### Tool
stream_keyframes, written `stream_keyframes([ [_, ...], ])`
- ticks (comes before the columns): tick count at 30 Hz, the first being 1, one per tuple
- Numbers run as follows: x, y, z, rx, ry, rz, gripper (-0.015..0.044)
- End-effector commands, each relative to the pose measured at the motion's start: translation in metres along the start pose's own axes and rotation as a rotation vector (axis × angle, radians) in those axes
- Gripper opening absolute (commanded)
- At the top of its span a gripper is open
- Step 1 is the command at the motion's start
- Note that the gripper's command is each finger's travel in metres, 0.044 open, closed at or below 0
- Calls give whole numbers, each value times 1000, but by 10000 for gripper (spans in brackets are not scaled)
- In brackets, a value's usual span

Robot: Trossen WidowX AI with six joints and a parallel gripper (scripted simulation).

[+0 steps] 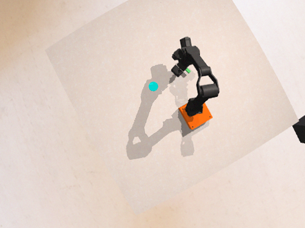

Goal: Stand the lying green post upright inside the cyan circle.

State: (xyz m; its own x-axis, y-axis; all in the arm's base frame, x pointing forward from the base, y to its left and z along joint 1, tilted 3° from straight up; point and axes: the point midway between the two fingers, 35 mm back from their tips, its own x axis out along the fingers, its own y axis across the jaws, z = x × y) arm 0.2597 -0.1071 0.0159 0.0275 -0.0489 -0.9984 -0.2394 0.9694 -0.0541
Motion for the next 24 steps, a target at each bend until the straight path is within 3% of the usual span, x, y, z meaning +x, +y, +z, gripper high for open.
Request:
stream_keyframes([
  [1, -12, -2, 2, 3, -6, -10, 23],
  [24, -84, 2, -4, 3, -6, -9, 23],
])
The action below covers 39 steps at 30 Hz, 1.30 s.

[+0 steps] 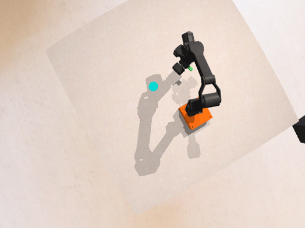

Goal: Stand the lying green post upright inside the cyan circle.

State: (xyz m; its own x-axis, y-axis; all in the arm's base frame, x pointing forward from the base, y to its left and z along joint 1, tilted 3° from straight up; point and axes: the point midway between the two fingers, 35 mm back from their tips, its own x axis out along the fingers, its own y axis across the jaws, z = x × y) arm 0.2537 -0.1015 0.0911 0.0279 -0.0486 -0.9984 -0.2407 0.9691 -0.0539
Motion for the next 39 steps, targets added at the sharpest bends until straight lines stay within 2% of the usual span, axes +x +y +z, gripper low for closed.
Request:
stream_keyframes([
  [1, -9, -1, 0, 4, -5, -9, 23],
  [39, -19, 105, 49, -457, -10, 2, 23],
])
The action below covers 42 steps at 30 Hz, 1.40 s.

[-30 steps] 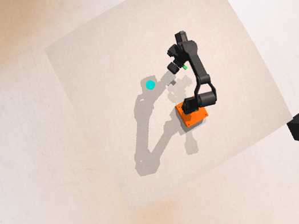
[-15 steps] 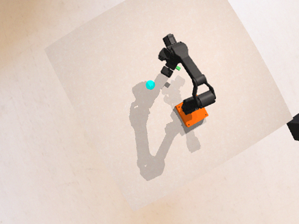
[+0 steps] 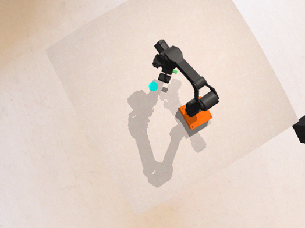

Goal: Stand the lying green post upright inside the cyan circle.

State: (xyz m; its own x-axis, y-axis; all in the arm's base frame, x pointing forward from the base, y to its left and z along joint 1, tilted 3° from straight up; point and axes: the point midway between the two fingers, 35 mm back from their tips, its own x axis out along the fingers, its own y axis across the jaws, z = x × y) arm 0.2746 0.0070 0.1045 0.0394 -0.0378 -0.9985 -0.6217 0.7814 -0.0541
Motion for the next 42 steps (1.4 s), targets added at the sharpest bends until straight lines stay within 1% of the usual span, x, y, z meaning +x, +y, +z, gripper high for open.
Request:
stream_keyframes([
  [1, -1, 7, 6, -42, 6, -1, 23],
  [18, -5, 54, 34, -257, 4, 2, 23],
  [35, -10, 105, 52, -470, 3, 4, 23],
  [42, -7, 107, 55, -466, -20, 18, 23],
])
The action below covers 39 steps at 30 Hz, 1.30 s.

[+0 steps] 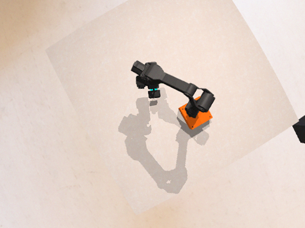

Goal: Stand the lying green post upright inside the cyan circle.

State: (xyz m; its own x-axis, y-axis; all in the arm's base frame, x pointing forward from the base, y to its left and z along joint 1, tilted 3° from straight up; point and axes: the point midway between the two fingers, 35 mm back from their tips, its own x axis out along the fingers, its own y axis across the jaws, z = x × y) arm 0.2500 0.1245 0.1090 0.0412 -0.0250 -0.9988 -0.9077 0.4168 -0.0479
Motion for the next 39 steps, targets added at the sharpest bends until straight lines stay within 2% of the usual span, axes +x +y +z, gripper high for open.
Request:
stream_keyframes([
  [1, 4, 0, 1, 5, -18, 12, 23],
  [39, 32, -13, 16, 116, -293, 85, 23],
])
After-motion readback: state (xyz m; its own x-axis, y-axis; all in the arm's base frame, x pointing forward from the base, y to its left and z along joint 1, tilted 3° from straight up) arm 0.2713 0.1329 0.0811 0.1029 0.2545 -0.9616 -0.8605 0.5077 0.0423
